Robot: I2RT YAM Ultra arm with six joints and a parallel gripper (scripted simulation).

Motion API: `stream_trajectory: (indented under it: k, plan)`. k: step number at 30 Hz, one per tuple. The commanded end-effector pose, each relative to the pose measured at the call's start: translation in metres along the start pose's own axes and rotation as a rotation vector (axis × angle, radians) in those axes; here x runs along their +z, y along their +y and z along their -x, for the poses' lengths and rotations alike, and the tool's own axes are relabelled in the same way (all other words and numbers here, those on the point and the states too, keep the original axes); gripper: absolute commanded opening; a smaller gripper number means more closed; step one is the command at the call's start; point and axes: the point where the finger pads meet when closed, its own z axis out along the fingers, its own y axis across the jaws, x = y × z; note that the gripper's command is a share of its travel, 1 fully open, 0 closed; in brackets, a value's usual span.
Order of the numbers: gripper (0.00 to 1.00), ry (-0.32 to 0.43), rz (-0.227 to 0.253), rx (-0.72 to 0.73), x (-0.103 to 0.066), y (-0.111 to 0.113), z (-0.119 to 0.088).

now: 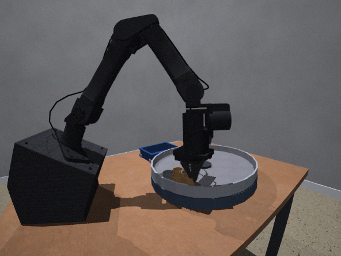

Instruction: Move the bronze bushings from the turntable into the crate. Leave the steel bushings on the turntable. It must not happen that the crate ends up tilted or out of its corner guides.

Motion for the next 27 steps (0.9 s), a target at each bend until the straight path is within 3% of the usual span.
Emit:
stream_trajectory:
  k: [1, 4, 13, 27]
  plan:
    - [0.0, -0.023, -0.024, -0.003, -0.032, -0.01, 0.006]
    - [0.0, -0.023, -0.024, -0.003, -0.037, -0.01, 0.006]
    - [0.0, -0.023, -0.025, -0.003, -0.073, -0.009, 0.005]
    - [0.0, -0.024, -0.024, -0.005, -0.077, -0.008, 0.006]
